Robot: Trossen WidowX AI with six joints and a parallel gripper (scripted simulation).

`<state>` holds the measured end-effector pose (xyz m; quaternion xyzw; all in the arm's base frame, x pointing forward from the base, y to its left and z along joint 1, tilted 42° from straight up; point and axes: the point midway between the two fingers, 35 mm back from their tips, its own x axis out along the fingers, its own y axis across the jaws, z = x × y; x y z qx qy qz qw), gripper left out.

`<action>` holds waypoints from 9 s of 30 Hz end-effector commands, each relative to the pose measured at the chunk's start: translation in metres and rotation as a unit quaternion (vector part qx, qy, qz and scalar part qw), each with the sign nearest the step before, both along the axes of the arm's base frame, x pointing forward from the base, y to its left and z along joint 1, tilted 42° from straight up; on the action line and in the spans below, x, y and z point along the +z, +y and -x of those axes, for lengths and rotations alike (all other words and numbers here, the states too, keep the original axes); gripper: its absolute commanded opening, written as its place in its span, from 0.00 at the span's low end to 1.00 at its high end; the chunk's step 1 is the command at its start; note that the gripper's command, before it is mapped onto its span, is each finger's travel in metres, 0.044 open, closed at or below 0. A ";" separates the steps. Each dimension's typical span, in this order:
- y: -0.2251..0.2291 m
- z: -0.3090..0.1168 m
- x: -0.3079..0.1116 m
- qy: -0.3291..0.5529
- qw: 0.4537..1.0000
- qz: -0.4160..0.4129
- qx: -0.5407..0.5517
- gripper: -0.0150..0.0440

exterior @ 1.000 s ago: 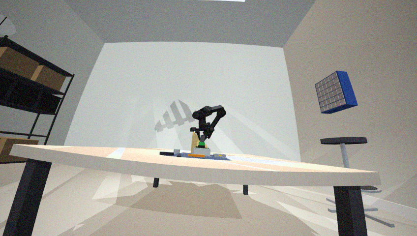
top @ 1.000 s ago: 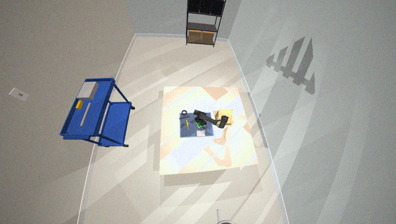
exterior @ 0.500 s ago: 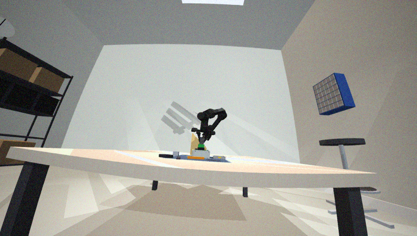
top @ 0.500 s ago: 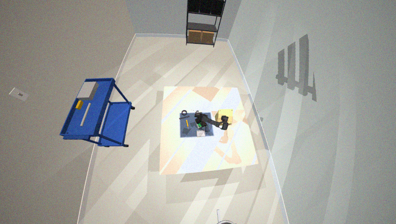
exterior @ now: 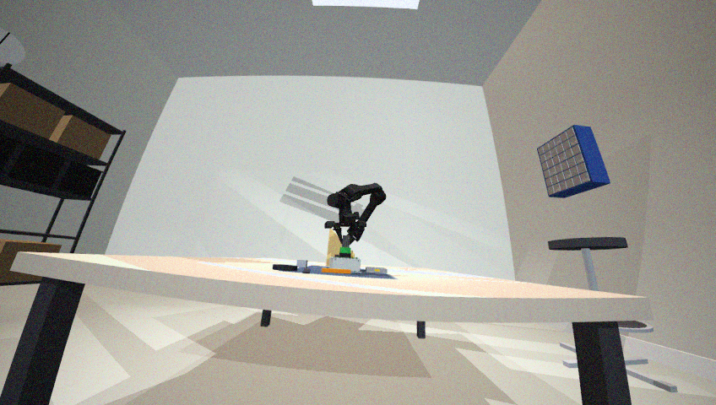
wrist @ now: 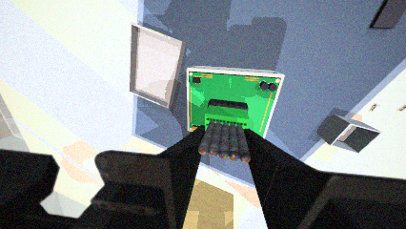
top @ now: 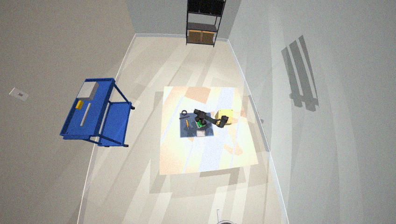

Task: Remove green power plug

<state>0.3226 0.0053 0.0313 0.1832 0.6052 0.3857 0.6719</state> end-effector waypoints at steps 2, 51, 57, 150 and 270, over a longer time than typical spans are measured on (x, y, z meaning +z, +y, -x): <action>-0.015 -0.001 0.007 0.002 1.000 -0.001 -0.015 0.25; -0.018 0.002 0.023 -0.009 0.998 0.051 -0.026 0.25; -0.021 0.002 0.027 -0.009 0.998 0.051 -0.026 0.25; -0.002 0.003 0.013 -0.015 0.996 0.079 -0.032 0.25; 0.010 0.001 -0.007 -0.009 0.998 0.051 -0.026 0.55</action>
